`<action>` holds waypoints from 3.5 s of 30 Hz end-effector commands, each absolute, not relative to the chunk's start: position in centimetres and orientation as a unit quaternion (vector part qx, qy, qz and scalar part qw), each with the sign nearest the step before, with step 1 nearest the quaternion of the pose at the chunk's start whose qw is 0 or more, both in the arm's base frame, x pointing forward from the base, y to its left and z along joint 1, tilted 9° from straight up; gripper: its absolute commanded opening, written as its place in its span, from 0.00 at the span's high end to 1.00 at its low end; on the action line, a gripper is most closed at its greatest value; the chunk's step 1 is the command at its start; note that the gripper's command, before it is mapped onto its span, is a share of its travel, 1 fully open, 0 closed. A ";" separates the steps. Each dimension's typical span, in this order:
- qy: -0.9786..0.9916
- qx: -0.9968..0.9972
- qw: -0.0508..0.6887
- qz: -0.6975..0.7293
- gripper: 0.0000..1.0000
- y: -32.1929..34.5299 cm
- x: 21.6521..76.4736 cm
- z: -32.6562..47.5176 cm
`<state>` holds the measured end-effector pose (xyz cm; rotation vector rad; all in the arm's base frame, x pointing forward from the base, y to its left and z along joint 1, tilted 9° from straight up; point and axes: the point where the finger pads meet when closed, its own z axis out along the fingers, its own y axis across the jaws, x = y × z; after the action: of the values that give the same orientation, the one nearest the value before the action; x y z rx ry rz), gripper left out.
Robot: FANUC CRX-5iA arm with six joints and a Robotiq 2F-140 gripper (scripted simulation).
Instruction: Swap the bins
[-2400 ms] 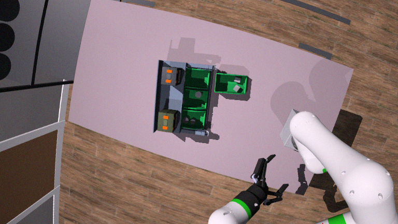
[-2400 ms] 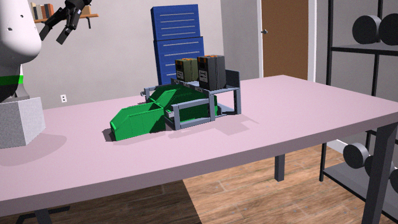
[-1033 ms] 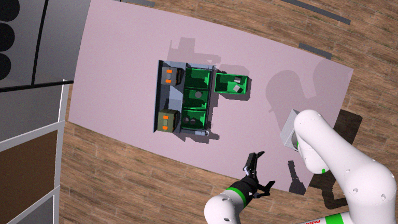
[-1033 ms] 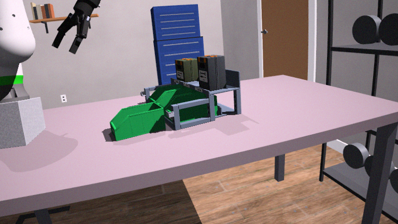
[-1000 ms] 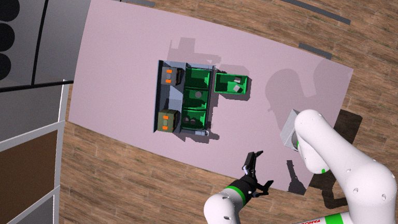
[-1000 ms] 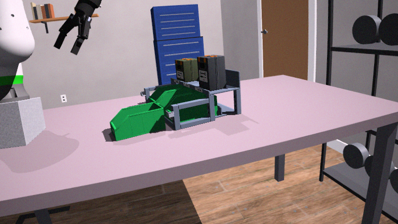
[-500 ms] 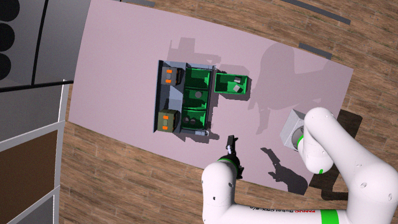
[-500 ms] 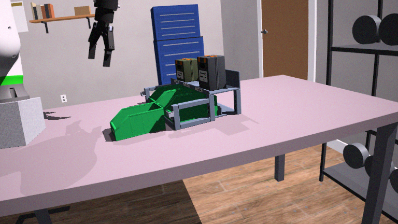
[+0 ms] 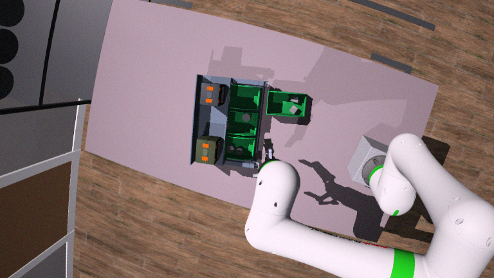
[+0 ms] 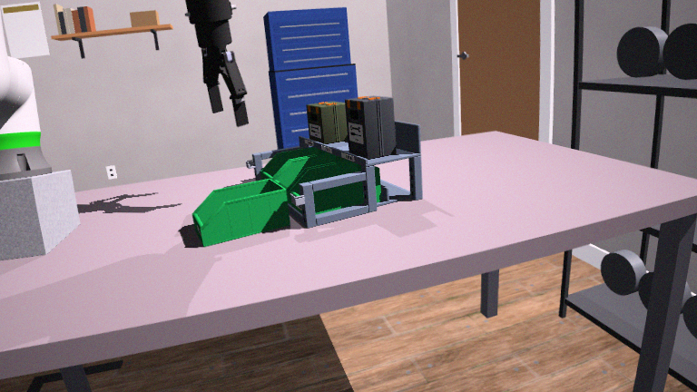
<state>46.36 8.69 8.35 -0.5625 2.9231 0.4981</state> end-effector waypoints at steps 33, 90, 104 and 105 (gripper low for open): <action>0.965 -0.081 0.216 0.122 0.00 -3.8 57.8 6.7; 0.965 -0.081 0.216 0.122 0.90 -3.8 57.8 6.7; 0.965 -0.081 0.216 0.122 0.90 -3.8 57.8 6.7; 0.965 -0.081 0.216 0.122 0.90 -3.8 57.8 6.7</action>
<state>57.77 -3.73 6.61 -0.2236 2.6775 0.3402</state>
